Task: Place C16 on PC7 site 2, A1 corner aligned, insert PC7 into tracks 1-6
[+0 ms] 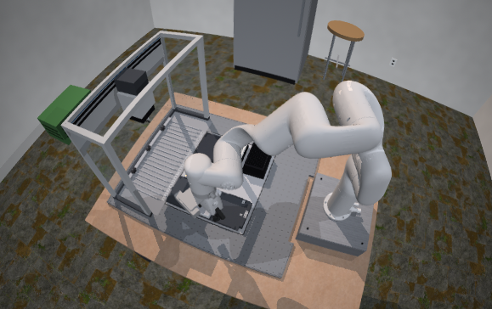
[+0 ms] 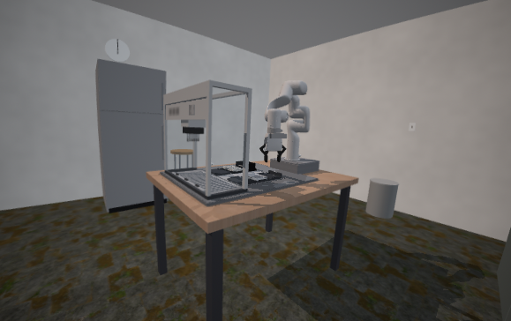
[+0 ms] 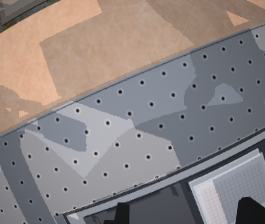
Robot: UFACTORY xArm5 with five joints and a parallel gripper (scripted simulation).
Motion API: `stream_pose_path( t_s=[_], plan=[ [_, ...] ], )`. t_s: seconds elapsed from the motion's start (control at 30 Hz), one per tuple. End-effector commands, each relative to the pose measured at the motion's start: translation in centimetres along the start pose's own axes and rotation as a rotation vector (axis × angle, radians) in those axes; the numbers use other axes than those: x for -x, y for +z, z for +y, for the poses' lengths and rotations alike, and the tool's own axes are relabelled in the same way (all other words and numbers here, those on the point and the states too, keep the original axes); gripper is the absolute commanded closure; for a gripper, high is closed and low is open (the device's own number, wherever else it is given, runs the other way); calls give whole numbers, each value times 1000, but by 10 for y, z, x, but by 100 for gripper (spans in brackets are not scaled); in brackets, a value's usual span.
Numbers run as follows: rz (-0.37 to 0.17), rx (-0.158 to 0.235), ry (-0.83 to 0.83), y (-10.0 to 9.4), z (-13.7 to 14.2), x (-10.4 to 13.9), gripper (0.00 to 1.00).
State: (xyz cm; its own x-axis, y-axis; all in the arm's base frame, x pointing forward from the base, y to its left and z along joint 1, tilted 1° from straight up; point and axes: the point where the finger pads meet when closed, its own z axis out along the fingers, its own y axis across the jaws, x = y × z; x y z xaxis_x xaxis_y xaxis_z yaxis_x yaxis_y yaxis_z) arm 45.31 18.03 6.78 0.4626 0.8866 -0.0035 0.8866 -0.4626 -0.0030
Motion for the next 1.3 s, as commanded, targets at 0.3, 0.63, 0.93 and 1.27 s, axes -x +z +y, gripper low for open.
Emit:
stream_pose_path(
  t_s=[0.3, 0.63, 0.93, 1.27],
  plan=[
    [19, 10, 416, -2, -37, 48, 19],
    [20, 8, 683, -1, -61, 79, 19],
    [21, 5, 983, 0, -89, 115, 19],
    [22, 3, 1153, 0, -94, 122, 19]
  ],
)
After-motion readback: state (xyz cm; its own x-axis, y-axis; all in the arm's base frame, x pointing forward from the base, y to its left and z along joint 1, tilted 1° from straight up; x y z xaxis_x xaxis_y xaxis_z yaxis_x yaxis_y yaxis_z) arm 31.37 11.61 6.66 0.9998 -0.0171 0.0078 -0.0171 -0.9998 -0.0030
